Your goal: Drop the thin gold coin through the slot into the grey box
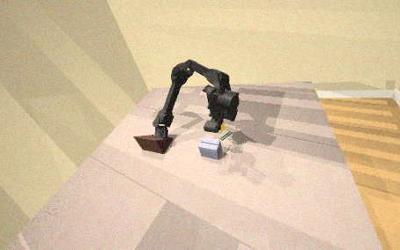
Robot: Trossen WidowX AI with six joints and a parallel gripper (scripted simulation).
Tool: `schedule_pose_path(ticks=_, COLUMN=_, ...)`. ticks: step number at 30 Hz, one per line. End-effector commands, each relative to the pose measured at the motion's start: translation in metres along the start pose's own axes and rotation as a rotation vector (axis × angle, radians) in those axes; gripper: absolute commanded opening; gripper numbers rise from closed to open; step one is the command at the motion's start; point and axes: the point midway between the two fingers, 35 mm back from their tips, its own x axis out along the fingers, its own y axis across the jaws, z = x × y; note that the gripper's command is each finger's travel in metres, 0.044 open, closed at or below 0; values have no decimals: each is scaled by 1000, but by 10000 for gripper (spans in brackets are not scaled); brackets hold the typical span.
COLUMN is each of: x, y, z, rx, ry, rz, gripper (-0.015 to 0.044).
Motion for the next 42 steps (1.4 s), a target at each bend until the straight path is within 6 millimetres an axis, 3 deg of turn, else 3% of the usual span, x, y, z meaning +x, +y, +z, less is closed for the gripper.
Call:
schedule_pose_path(ticks=1, x=0, y=-14, z=-5, rx=2, ry=2, rz=-4, gripper=0)
schedule_pose_path(ticks=25, x=2, y=-68, z=-34, rx=1, ry=5, rz=3, gripper=0)
schedule_pose_path(ticks=42, x=2, y=-67, z=-32, rx=3, ry=3, rz=4, gripper=0)
